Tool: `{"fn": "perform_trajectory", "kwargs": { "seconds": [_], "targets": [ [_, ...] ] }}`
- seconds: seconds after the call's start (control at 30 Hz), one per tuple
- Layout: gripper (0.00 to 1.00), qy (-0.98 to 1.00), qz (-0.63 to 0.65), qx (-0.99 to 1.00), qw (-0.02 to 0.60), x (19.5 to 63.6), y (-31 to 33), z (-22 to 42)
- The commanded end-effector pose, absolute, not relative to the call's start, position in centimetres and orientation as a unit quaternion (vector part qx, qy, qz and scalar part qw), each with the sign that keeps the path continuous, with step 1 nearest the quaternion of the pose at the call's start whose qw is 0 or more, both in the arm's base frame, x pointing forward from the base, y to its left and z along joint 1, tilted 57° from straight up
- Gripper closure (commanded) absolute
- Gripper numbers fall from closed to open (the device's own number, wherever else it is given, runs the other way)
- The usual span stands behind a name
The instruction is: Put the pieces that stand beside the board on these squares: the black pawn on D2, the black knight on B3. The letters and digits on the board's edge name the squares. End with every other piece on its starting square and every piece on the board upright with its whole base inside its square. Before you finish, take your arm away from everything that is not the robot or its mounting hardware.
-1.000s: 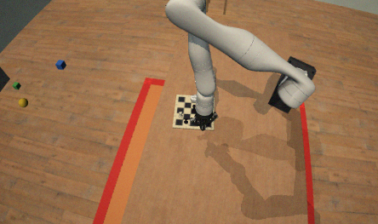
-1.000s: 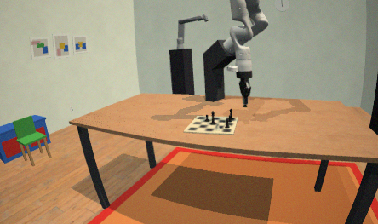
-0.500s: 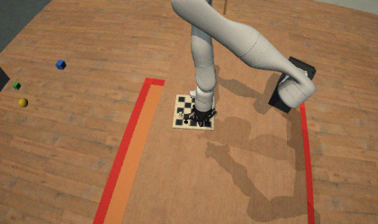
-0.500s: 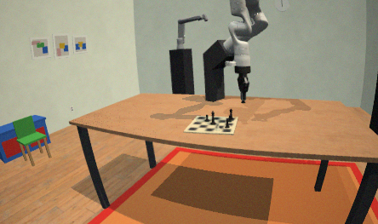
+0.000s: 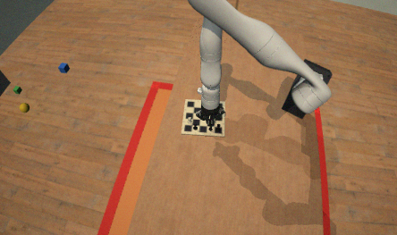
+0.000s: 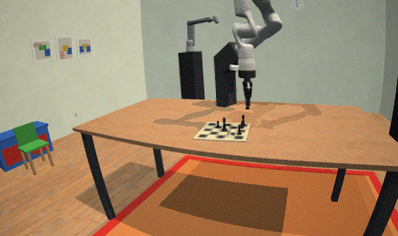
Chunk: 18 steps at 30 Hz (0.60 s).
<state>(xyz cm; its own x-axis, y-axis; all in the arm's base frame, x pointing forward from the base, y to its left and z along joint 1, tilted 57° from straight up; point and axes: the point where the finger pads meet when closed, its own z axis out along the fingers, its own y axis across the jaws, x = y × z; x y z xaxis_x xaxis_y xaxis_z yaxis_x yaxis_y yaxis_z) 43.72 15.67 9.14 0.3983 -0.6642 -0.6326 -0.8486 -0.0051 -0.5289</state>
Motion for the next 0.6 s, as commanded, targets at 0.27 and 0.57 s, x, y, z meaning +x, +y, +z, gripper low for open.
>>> {"fn": "perform_trajectory", "kwargs": {
  "seconds": [0.27,0.57],
  "targets": [
    [1.0,0.605,0.14,-0.639,0.454,47.2,10.7,6.1],
    [1.0,0.607,0.141,-0.636,0.454,47.3,10.5,6.0]
  ]
}}
